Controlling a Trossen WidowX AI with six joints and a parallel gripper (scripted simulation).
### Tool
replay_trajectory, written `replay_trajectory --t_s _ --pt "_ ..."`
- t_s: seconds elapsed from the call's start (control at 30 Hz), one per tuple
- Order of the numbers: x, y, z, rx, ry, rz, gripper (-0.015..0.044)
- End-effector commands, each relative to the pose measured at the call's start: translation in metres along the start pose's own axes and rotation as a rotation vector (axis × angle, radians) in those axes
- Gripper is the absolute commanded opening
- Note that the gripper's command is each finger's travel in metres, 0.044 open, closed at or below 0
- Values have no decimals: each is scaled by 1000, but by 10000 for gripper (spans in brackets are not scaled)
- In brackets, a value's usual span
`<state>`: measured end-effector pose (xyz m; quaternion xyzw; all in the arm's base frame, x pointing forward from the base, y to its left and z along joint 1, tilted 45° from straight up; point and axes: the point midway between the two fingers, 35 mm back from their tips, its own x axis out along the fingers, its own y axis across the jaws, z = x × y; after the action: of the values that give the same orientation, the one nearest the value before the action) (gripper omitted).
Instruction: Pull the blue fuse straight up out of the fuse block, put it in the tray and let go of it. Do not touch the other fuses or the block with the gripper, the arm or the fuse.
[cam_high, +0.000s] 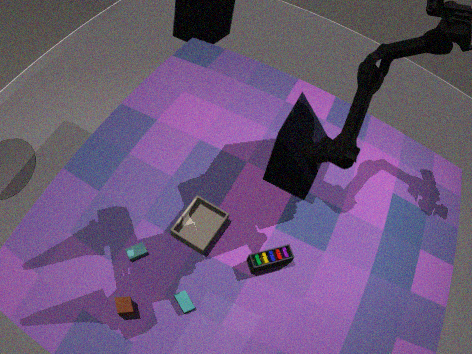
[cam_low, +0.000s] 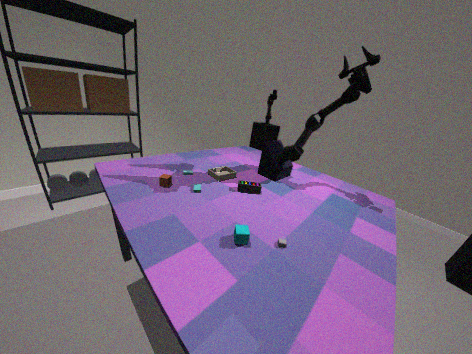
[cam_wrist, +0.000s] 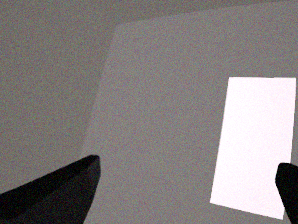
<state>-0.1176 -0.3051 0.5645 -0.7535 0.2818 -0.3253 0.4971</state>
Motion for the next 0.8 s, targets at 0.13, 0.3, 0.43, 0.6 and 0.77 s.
replay_trajectory --t_s 0.13,0.3,0.43,0.6,0.77 --pt "-3 -40 26 -160 37 -104 269" --pt "-10 -86 65 -496 83 -188 138" --pt "-16 -126 112 -830 126 -266 71" --pt "-20 -164 180 -1246 176 -368 71" --pt "-21 -189 254 -1649 224 -478 71"
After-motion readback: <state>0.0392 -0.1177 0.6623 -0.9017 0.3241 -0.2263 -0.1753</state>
